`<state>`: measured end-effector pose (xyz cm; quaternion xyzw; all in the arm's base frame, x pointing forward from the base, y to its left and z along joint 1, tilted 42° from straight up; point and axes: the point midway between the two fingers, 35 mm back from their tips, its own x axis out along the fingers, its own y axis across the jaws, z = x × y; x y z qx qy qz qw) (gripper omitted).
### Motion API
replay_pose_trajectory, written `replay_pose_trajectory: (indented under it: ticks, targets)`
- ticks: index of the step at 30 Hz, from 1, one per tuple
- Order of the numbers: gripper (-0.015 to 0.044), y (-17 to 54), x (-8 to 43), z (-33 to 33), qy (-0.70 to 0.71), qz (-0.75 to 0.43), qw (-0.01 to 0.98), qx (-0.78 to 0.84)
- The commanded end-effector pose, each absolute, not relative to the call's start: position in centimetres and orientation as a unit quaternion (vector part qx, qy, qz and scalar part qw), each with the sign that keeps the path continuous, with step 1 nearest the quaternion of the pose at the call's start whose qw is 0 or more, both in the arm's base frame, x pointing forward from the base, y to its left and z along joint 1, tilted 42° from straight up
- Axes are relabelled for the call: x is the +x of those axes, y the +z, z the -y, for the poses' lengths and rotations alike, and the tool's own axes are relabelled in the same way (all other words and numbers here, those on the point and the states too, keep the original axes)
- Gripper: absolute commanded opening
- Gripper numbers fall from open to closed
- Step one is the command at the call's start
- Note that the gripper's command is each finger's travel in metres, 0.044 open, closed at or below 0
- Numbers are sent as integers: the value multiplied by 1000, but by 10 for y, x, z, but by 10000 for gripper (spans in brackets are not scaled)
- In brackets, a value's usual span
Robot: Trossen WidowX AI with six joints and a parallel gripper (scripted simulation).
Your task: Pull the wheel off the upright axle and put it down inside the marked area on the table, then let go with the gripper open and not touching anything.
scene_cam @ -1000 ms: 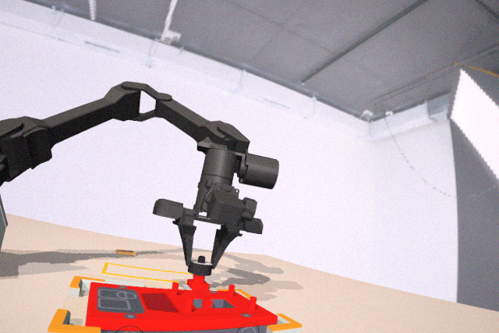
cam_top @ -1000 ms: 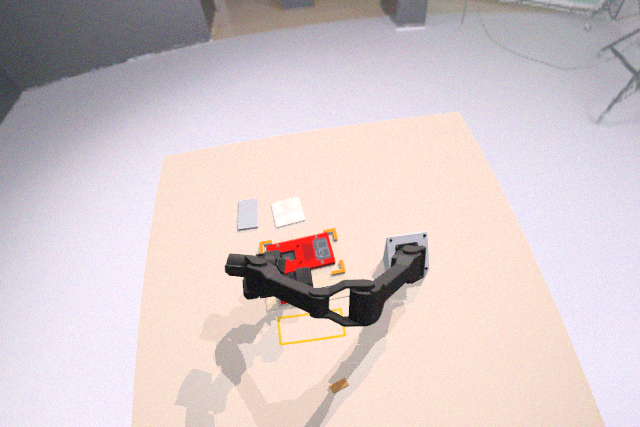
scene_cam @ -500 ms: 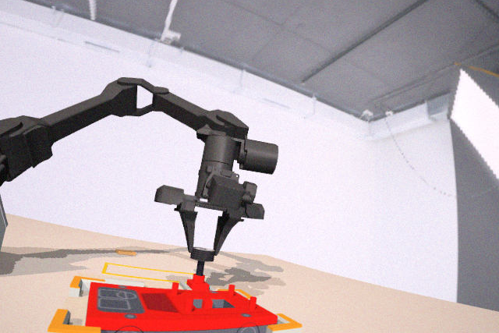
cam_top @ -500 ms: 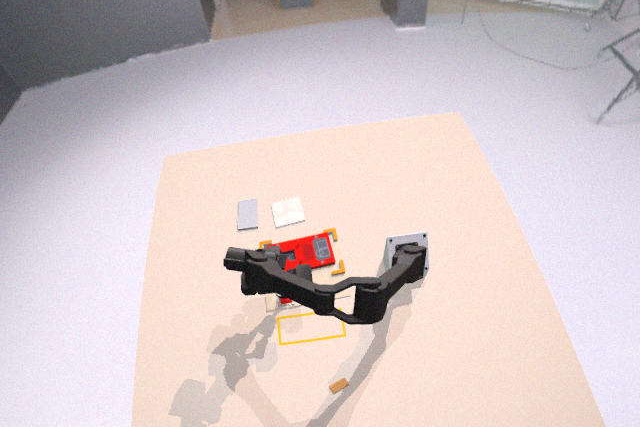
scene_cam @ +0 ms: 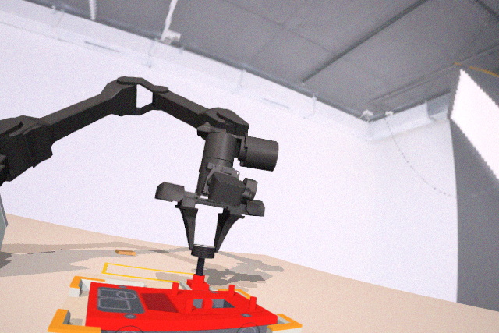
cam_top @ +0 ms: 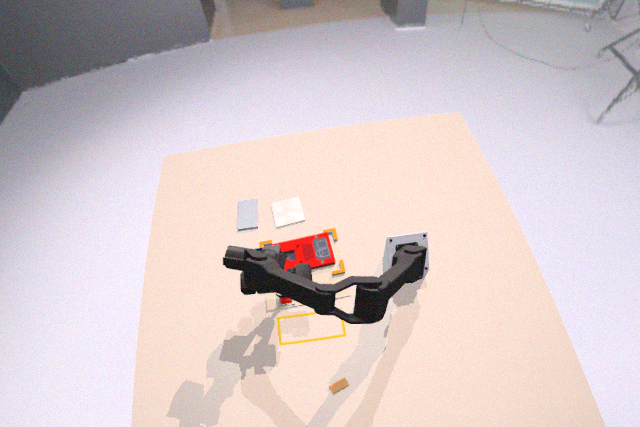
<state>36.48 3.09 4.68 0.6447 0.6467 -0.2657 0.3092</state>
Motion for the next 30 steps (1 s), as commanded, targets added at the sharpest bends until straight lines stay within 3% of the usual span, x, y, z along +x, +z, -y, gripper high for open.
replay_pose_trajectory:
  ticks: [1, 16, 30]
  targets:
    - [0, 48, 365, -30, -265, -647, 311, 644]
    - [0, 76, 363, -5, -265, -647, 311, 644]
    - [0, 109, 332, -47, -266, -647, 309, 645]
